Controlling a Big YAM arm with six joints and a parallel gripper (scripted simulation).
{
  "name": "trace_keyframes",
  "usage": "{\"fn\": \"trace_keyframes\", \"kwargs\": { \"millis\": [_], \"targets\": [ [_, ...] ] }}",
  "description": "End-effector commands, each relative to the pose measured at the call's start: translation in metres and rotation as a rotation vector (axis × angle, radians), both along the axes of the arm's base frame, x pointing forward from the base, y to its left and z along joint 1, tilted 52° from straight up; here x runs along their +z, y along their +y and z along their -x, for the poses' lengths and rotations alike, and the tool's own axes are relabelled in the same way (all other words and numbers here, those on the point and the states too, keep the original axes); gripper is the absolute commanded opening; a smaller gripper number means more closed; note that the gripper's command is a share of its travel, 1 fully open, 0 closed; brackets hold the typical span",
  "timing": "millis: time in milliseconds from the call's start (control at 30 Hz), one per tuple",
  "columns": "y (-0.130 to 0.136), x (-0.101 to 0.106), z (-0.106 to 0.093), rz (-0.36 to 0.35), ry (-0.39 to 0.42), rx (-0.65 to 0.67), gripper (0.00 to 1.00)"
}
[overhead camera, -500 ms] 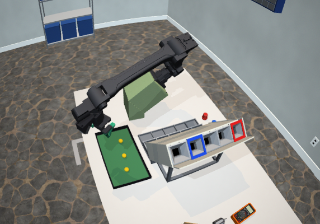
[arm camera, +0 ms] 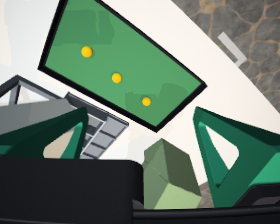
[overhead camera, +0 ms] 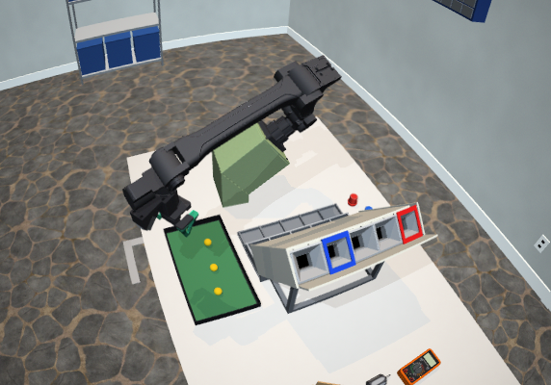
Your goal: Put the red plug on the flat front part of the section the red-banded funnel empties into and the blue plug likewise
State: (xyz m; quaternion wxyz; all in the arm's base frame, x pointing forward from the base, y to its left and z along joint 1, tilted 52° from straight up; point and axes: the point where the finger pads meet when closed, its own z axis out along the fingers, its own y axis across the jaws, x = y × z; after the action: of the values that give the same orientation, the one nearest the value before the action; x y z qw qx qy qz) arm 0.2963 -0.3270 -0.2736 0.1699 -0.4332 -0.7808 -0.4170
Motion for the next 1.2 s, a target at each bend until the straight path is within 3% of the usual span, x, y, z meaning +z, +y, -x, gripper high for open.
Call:
{"fn": "trace_keyframes", "kwargs": {
  "millis": [0, 67, 1167],
  "targets": [
    [-0.0058, 0.0029, -0.0011, 0.010, -0.006, -0.005, 1.00],
    [-0.0145, 0.0038, -0.0063, 0.029, -0.017, -0.005, 1.00],
    [-0.0145, 0.0038, -0.0063, 0.029, -0.017, -0.005, 1.00]
  ]
}}
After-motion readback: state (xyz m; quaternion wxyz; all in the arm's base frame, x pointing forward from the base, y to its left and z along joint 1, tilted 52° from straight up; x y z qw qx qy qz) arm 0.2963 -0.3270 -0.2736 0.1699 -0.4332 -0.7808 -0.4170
